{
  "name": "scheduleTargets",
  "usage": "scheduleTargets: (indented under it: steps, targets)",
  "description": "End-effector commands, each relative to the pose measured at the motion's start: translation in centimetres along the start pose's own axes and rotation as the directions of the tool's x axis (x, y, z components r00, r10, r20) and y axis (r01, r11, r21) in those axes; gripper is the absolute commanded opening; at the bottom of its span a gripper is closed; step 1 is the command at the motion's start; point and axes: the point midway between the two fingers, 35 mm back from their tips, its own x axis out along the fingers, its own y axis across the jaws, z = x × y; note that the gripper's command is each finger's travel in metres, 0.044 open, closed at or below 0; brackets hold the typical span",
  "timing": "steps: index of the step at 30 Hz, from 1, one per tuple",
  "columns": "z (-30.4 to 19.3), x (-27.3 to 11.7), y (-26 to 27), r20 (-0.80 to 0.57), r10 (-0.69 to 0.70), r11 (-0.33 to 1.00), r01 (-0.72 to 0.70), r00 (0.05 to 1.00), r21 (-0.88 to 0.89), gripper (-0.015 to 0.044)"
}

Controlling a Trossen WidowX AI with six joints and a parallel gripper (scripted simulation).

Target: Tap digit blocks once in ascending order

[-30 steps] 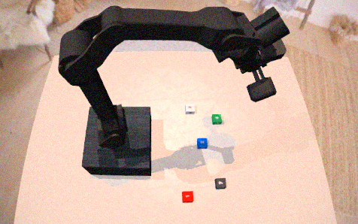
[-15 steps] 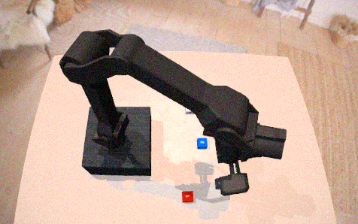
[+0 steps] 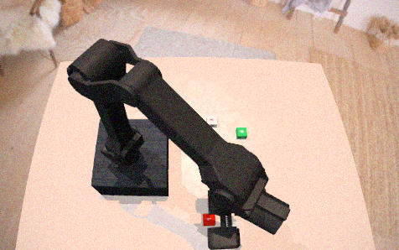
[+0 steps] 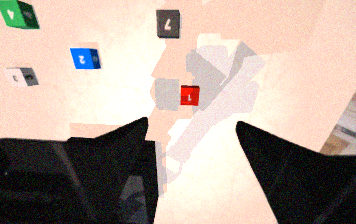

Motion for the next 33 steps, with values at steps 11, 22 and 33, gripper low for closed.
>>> scheduleTargets:
  steps: [11,22,33]
  targets:
    - [-0.5,0.2,-0.1,-0.016,0.003,1.000,-0.003,1.000,-0.003,0.0400]
    - [2.9,0.4,5.8,-0.012,-0.003,1.000,0.003,1.000,0.000,0.0400]
    - [5.2,0.1,16.7,-0.011,0.018,1.000,-0.018,1.000,-0.002,0.0400]
